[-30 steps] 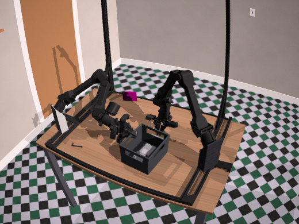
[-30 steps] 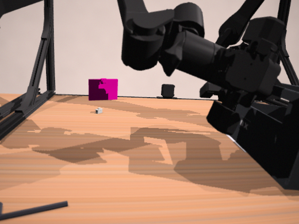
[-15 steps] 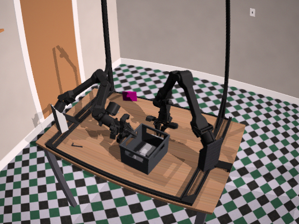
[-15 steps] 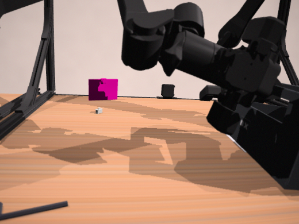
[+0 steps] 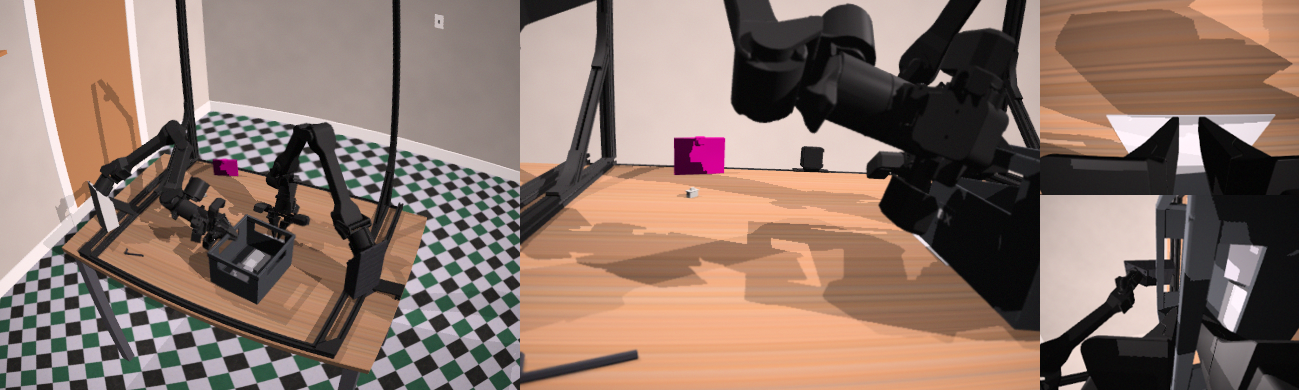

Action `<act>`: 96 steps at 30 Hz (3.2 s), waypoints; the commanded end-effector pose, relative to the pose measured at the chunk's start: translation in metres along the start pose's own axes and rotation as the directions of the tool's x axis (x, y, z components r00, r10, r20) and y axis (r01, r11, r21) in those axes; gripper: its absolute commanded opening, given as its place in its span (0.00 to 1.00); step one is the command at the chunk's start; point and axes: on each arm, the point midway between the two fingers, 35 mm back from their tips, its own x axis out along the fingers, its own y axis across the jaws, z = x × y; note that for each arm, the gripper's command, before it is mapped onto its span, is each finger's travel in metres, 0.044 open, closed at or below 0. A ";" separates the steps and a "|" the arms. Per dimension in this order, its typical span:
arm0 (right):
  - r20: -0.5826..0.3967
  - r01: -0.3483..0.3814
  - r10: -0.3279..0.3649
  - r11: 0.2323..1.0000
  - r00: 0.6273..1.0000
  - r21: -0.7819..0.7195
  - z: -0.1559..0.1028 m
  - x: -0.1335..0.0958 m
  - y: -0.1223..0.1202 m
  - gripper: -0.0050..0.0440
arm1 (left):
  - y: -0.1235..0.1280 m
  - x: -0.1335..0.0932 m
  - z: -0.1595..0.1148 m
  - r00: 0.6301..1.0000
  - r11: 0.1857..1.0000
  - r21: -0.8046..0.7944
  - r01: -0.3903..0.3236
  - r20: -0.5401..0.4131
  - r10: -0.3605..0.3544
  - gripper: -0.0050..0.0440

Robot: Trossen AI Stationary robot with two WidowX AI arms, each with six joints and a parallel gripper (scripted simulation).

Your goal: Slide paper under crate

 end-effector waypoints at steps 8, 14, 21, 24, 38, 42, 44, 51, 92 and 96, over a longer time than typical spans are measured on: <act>0.009 -0.115 0.115 0.993 0.993 -0.011 0.002 -0.004 0.043 0.10 | -0.001 0.006 0.001 1.000 1.000 0.000 0.005 0.000 -0.005 0.22; 0.009 -0.115 0.115 0.993 0.993 -0.011 0.002 -0.004 0.043 0.10 | -0.001 0.008 -0.003 1.000 1.000 0.000 0.005 0.000 -0.005 0.22; 0.009 -0.115 0.115 0.993 0.993 -0.011 0.002 -0.004 0.043 0.10 | -0.001 0.011 -0.006 1.000 1.000 0.000 0.005 0.000 -0.005 0.22; 0.009 -0.115 0.115 0.993 0.993 -0.011 0.002 -0.004 0.043 0.10 | -0.001 0.012 -0.008 1.000 1.000 0.000 0.005 0.000 -0.005 0.22; 0.009 -0.115 0.115 0.993 0.993 -0.011 0.002 -0.004 0.043 0.10 | -0.001 0.016 -0.016 1.000 1.000 0.000 0.005 0.000 -0.005 0.22; 0.009 -0.115 0.115 0.993 0.993 -0.011 0.002 -0.004 0.043 0.10 | -0.001 0.018 -0.019 1.000 1.000 0.000 0.005 0.000 -0.005 0.22; 0.009 -0.115 0.115 0.993 0.993 -0.011 0.002 -0.004 0.043 0.10 | -0.001 0.018 -0.020 1.000 1.000 0.000 0.005 0.000 -0.005 0.22; 0.009 -0.115 0.115 0.993 0.993 -0.011 0.002 -0.004 0.043 0.10 | -0.001 0.021 -0.025 1.000 1.000 0.000 0.005 0.000 -0.005 0.22; 0.009 -0.115 0.115 0.993 0.993 -0.011 0.002 -0.004 0.043 0.10 | 0.000 0.035 -0.049 1.000 1.000 0.000 0.004 0.000 -0.004 0.22; 0.009 -0.115 0.115 0.993 0.993 -0.011 0.002 -0.004 0.043 0.10 | 0.000 0.037 -0.052 1.000 1.000 0.000 0.004 0.000 -0.004 0.22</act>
